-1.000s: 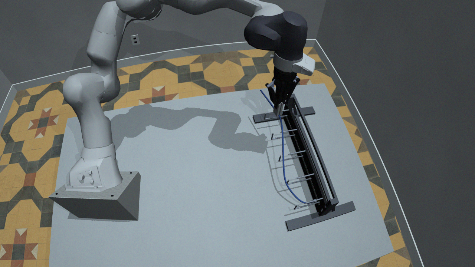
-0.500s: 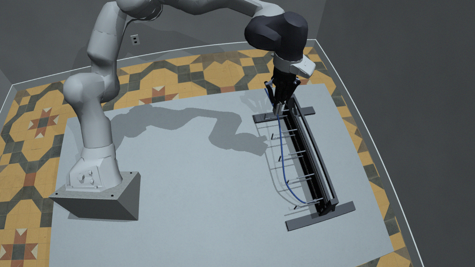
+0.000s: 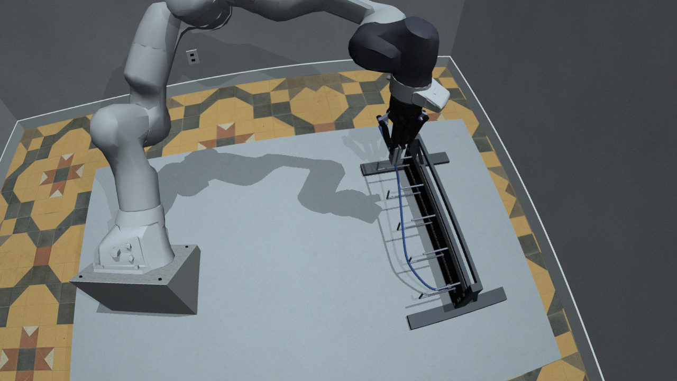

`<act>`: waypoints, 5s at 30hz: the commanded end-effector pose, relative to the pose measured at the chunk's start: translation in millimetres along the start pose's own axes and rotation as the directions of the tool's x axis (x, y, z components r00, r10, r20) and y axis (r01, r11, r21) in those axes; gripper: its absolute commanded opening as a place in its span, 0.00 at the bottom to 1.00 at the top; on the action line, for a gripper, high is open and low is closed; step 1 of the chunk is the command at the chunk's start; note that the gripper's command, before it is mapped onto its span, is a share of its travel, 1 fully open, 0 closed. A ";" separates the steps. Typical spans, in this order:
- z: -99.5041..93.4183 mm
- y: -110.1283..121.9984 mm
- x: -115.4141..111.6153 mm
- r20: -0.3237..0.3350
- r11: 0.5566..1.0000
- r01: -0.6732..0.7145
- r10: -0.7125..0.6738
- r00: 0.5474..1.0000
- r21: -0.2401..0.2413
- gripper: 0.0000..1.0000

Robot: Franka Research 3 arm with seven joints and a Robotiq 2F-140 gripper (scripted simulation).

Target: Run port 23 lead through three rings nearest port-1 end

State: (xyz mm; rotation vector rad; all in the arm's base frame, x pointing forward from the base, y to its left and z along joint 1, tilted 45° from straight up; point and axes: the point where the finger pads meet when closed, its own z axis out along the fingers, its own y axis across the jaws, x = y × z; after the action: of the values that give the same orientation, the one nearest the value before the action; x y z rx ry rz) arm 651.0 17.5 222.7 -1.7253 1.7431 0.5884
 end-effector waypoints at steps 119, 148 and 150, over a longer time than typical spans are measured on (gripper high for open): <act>91.8 -1.1 -6.6 0.008 1.000 -0.007 0.007 1.000 -0.001 0.00; 97.6 -3.6 -6.6 0.008 1.000 -0.007 0.007 1.000 -0.001 0.00; 97.6 -3.6 -6.6 0.008 1.000 -0.007 0.007 1.000 -0.001 0.00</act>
State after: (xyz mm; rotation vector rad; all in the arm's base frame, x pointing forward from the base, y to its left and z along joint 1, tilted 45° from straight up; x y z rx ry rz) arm 663.8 88.0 158.0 -1.7140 1.7473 0.6005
